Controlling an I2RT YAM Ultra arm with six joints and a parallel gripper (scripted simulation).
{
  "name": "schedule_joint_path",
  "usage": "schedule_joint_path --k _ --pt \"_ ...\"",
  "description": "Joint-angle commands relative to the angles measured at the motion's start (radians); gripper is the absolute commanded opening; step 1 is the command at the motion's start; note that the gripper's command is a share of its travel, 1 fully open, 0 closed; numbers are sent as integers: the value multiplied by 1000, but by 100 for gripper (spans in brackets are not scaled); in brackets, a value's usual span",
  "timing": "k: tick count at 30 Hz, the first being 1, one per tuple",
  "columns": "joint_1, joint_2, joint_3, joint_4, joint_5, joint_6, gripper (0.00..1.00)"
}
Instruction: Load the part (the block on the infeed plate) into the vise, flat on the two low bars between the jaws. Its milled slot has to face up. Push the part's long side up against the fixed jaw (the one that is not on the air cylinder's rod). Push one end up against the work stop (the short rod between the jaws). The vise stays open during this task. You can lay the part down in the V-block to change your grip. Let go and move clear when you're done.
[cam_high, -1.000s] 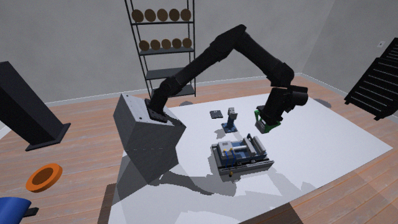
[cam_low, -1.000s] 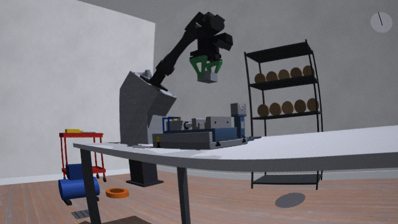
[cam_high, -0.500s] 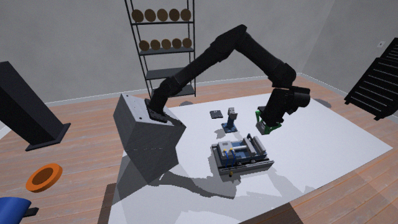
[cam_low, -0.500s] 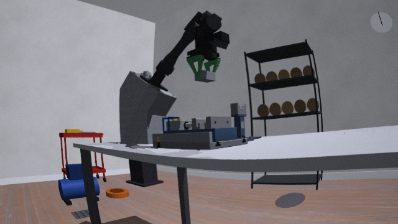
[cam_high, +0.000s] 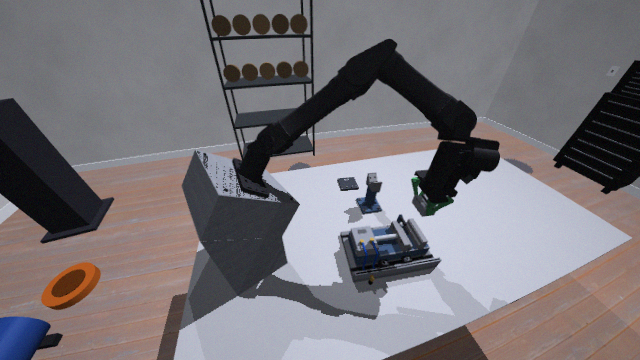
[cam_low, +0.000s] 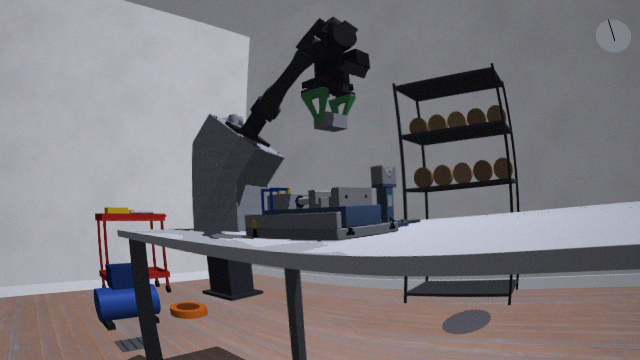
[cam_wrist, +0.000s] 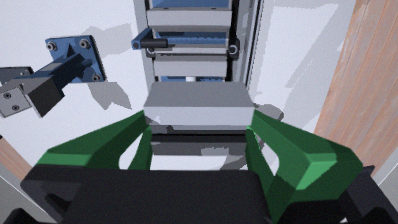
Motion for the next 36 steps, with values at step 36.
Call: schedule_joint_path --k 36 --pt "-27 -5 35 25 -1 14 0"
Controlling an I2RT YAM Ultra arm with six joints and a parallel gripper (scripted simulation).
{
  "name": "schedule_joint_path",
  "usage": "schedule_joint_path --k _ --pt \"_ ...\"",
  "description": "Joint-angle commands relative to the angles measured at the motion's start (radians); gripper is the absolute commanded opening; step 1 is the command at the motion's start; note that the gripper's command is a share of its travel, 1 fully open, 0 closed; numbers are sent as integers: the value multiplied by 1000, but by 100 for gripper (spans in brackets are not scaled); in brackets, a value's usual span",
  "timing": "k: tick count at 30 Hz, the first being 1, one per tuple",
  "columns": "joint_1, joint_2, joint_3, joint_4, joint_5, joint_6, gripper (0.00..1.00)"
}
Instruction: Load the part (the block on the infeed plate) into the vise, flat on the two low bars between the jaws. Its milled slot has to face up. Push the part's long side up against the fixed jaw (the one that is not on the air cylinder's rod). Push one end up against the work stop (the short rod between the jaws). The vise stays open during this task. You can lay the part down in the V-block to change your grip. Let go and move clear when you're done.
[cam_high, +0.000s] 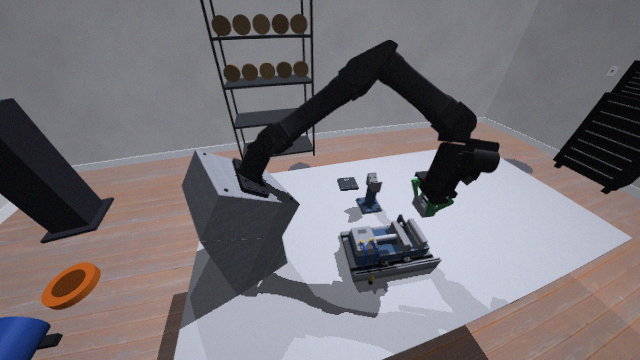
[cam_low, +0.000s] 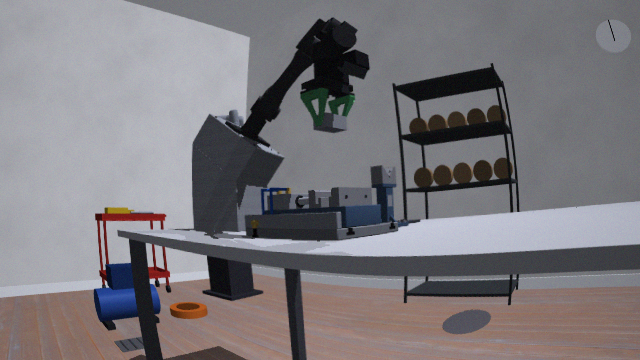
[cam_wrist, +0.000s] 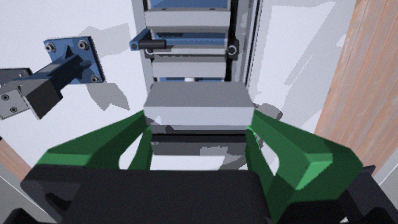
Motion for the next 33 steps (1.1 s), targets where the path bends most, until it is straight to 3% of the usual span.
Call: schedule_joint_path --k 1,27,29,30,33 --pt "-26 -13 34 19 0 11 0" --pt "20 58 -33 120 19 50 0" --pt "20 58 -33 120 19 50 0" --pt "14 28 4 128 21 53 0" --pt "34 79 -7 146 21 60 0"
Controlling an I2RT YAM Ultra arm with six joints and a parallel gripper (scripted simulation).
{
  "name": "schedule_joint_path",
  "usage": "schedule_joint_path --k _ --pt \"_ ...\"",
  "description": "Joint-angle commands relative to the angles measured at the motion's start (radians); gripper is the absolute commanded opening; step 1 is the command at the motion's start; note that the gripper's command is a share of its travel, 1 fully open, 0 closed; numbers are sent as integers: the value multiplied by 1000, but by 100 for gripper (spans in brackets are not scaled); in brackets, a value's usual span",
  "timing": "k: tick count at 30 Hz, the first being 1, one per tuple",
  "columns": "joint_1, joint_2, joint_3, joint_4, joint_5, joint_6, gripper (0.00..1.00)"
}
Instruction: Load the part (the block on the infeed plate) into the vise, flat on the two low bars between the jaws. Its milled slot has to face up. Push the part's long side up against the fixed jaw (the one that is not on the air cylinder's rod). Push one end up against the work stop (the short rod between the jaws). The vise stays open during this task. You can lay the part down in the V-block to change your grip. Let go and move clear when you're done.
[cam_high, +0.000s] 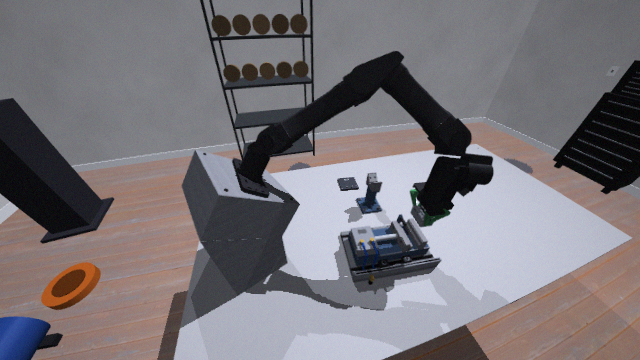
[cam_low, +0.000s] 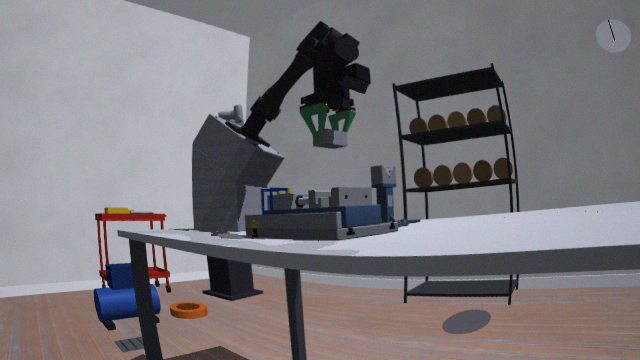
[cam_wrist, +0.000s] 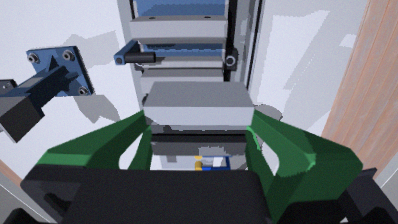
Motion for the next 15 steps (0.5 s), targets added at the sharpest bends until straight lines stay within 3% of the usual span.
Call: schedule_joint_path --k 1,15 --pt "7 17 7 39 5 17 0" --pt "11 60 9 100 14 41 0"
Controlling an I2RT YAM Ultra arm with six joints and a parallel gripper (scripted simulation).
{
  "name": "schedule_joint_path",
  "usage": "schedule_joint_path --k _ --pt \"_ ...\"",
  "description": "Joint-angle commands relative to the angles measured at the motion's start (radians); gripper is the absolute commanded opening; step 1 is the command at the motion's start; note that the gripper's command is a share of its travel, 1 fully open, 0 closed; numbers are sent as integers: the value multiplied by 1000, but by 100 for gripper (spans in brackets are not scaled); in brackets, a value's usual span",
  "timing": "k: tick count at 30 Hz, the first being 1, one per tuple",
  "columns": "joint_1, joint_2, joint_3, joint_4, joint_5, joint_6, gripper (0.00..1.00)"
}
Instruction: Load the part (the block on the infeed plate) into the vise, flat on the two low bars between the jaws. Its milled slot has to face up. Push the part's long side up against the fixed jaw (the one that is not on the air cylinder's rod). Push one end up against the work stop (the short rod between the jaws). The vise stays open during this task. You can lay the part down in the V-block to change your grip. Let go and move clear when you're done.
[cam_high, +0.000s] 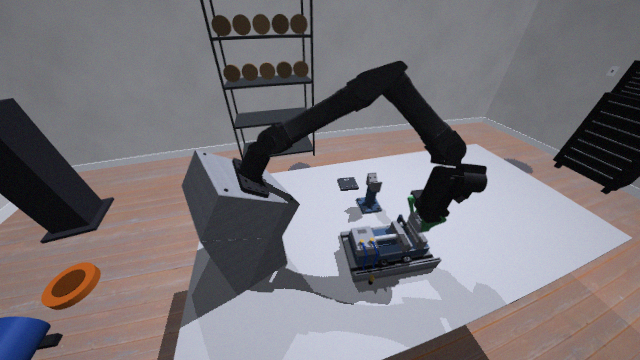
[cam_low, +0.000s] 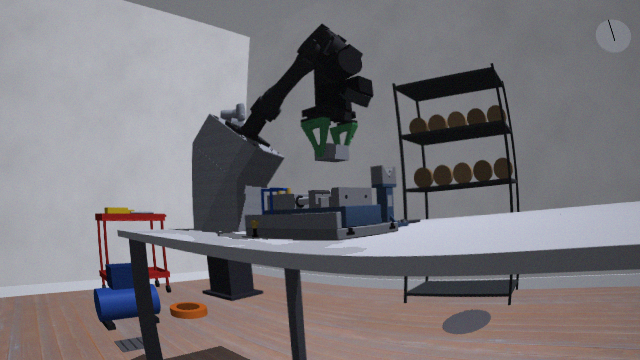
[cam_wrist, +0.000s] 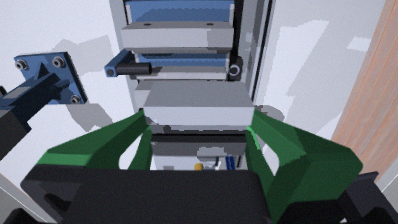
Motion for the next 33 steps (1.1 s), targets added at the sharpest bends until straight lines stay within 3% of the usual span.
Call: schedule_joint_path --k 1,33 --pt "-21 11 13 30 6 15 0" --pt "7 43 31 70 11 35 0"
